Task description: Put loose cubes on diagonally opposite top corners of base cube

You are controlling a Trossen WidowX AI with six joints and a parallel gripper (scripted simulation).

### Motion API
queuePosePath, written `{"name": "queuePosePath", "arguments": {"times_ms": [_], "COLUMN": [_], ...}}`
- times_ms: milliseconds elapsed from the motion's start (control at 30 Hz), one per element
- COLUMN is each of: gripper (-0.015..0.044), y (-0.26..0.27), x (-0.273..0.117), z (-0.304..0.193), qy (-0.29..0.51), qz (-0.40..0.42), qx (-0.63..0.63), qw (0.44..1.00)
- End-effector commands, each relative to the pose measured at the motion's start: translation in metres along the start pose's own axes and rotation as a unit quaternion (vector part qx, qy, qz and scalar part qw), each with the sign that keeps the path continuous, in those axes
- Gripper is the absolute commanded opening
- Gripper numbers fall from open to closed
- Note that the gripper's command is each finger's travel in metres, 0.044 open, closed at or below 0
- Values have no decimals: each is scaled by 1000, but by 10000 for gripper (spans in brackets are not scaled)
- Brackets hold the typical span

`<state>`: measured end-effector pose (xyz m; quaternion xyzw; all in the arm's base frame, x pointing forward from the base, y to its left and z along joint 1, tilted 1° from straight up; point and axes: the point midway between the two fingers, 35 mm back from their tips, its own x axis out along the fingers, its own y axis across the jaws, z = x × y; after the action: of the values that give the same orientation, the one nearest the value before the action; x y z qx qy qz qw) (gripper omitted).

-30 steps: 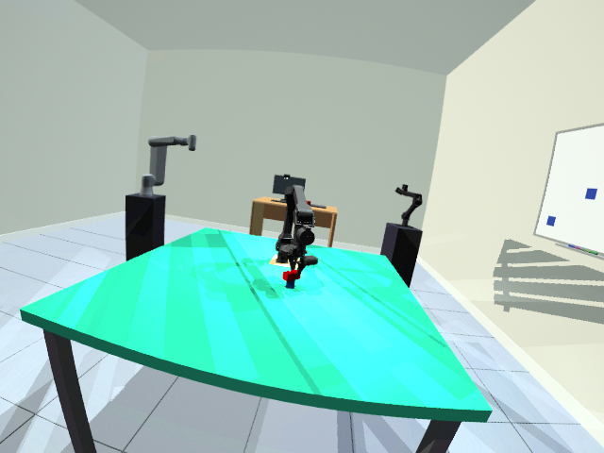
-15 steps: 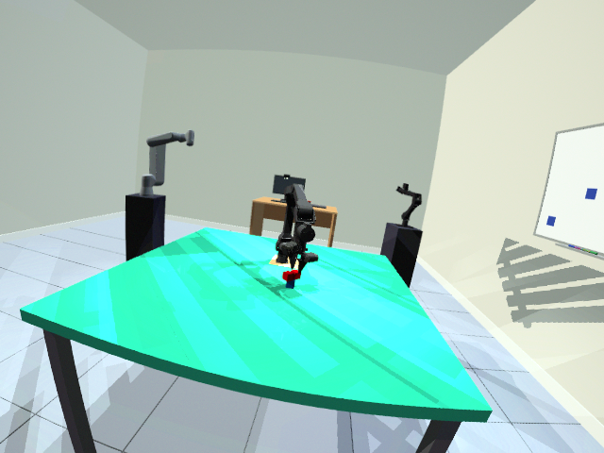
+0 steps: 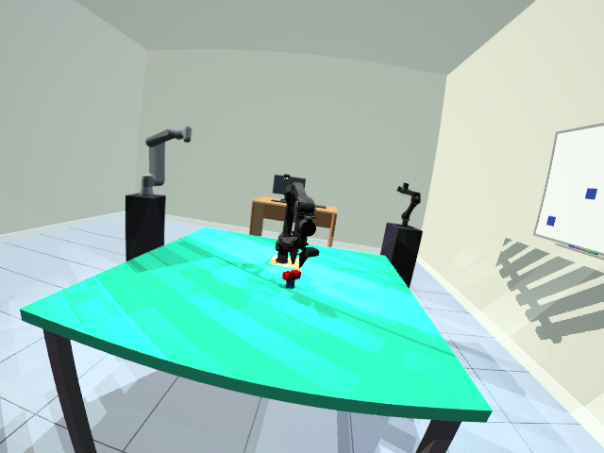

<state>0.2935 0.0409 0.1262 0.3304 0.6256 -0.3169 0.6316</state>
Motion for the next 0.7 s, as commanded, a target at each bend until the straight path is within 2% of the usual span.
{"name": "queuePosePath", "arguments": {"times_ms": [0,600,667], "gripper": [205,205,258], "y": [1,1,1], "x": [-8,-29,-30], "z": [0,0,0], "qy": [-1,-1,-1], "qz": [2,2,2], "qx": [0,0,0], "qw": [1000,1000,1000]}}
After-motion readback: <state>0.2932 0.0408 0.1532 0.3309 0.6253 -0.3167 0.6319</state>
